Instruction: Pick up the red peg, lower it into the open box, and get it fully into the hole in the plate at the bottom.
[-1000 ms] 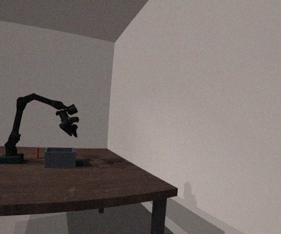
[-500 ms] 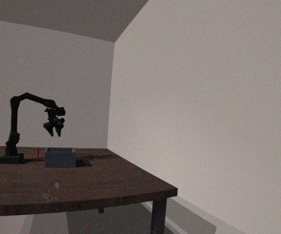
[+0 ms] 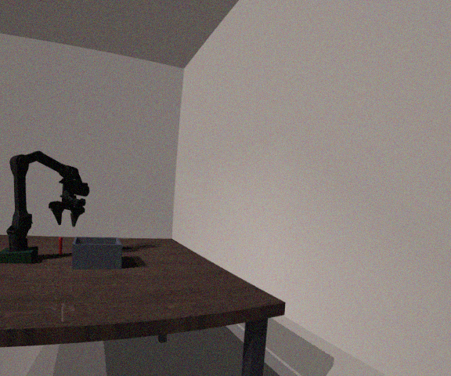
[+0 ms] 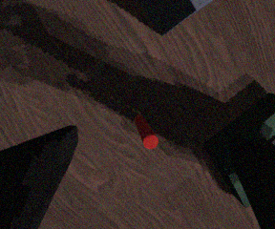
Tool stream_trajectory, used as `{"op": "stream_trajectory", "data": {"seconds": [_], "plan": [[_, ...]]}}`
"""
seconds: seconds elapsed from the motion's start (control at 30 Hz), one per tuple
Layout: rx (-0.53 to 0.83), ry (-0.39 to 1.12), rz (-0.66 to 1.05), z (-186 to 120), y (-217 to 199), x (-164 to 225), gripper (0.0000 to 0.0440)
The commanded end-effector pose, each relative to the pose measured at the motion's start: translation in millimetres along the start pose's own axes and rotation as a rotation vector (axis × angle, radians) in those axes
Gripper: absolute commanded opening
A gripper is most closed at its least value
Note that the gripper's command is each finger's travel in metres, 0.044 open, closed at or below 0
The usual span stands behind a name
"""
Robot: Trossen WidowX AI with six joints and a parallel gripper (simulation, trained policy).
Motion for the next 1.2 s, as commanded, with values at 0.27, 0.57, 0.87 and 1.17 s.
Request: {"op": "stream_trajectory", "data": {"seconds": [0.27, 0.57, 0.87, 1.17], "plan": [[0.040, 0.013, 0.016, 44, 4, 31, 0.0440], [0.014, -0.030, 0.004, 84, 11, 38, 0.0440], [0.011, -0.035, -0.020, 112, 12, 41, 0.0348], [0.039, -0.004, -0.009, 125, 14, 40, 0.0112]]}}
Point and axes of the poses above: the point midway between the two fingers, 35 mm back from their tips, its own z axis out along the fingers, its own y axis across the jaws, x = y × z, the point moved 6 cm from there along -z, back along the fingers, and after that the axes turned 6 degrees about -z, right-handed, at the moved point
